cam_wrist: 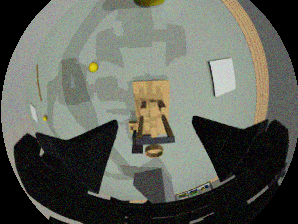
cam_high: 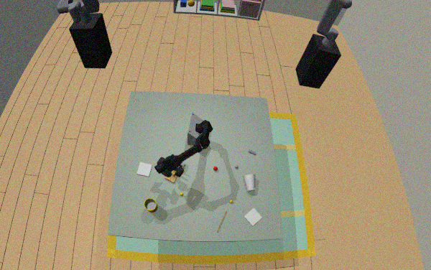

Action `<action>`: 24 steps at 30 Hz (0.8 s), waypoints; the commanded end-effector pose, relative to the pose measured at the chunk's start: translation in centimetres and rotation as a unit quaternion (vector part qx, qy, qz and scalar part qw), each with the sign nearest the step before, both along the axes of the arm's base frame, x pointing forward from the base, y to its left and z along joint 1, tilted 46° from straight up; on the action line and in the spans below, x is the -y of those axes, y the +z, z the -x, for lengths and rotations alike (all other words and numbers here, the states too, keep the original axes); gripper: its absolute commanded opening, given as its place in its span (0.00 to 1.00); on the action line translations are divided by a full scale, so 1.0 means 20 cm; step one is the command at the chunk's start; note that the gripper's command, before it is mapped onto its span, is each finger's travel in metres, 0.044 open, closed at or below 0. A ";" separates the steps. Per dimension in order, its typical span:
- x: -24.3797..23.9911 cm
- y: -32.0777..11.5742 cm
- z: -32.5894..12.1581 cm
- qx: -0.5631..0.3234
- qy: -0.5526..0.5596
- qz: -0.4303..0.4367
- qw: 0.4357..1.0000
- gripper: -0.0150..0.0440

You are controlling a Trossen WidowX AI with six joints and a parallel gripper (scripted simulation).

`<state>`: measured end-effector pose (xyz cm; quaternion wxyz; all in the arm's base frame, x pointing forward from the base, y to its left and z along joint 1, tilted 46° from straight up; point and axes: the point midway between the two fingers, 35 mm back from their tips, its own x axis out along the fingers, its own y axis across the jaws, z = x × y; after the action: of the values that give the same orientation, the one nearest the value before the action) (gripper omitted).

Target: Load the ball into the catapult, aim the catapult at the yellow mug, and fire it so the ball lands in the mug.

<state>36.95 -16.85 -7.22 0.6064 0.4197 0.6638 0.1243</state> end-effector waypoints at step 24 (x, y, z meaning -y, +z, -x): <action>-0.22 -0.22 -0.03 0.004 -0.001 0.001 1.000 1.00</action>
<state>37.57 -13.01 -11.09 0.6131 0.4162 0.6598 0.1244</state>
